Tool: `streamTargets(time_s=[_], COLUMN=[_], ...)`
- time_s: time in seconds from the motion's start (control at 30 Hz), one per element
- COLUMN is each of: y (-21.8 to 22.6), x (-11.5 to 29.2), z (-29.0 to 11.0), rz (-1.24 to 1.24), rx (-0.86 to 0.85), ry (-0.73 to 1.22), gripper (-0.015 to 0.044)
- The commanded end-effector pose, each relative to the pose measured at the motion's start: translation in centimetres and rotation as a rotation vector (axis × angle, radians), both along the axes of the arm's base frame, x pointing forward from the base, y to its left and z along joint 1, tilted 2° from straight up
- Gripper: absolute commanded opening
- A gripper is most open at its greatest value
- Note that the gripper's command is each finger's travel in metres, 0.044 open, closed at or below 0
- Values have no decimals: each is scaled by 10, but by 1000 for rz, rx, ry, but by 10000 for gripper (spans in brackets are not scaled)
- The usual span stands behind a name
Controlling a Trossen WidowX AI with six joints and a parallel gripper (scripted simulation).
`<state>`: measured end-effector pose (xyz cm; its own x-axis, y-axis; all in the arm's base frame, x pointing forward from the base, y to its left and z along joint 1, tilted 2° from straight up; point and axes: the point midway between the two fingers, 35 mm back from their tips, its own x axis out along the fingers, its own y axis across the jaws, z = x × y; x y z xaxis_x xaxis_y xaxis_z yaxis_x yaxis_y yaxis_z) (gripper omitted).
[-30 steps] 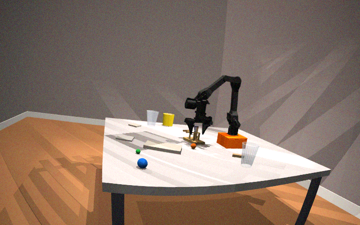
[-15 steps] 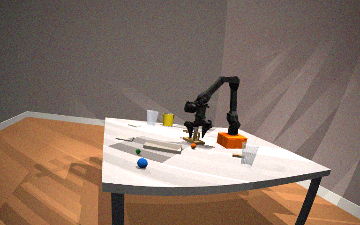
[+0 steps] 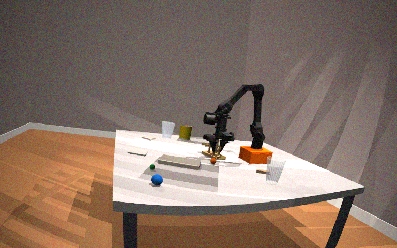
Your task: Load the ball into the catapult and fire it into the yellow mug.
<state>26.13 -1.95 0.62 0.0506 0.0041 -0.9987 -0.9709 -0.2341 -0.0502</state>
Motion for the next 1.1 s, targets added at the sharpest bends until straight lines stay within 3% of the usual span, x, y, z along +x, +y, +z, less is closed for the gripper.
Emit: streamTargets(time_s=[0.0,0.07,0.23,0.4,0.7,1.07], y=[0,0,-1,-6,-85,-177], x=[1,1,-2,-2,-12,-53], z=[0,0,47,50,48,46], rz=[1,1,0,-22,-320,-695], rx=[0,0,0,0,8,20], ry=[-4,-4,-1,0,6,9], gripper=[144,131,0,0,0,0])
